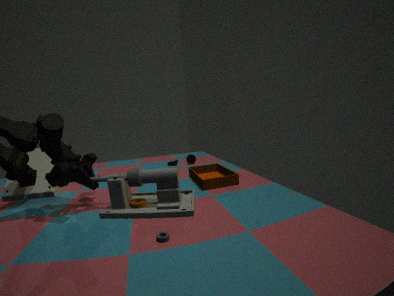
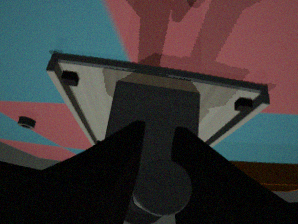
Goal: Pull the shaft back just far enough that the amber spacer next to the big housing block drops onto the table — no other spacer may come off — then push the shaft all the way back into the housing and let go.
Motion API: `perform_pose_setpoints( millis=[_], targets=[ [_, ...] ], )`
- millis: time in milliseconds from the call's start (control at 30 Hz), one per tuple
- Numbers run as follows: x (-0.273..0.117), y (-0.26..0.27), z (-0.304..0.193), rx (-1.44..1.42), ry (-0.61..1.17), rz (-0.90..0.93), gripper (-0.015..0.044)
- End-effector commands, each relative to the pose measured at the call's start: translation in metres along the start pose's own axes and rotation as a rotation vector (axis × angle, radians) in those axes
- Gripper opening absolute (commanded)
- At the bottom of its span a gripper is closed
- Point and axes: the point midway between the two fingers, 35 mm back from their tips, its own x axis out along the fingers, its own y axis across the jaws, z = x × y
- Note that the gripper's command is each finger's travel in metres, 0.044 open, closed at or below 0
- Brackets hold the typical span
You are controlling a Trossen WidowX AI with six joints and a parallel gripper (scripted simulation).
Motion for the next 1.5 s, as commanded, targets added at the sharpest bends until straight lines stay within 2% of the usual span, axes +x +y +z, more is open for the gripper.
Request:
perform_pose_setpoints(
  millis=[0, 1467],
  targets=[
    [0.002, 0.001, -0.003, 0.001, 0.003, 0.002, 0.0],
    [0.012, 0.001, -0.014, 0.001, 0.004, 0.003, 0.0]
  ],
)
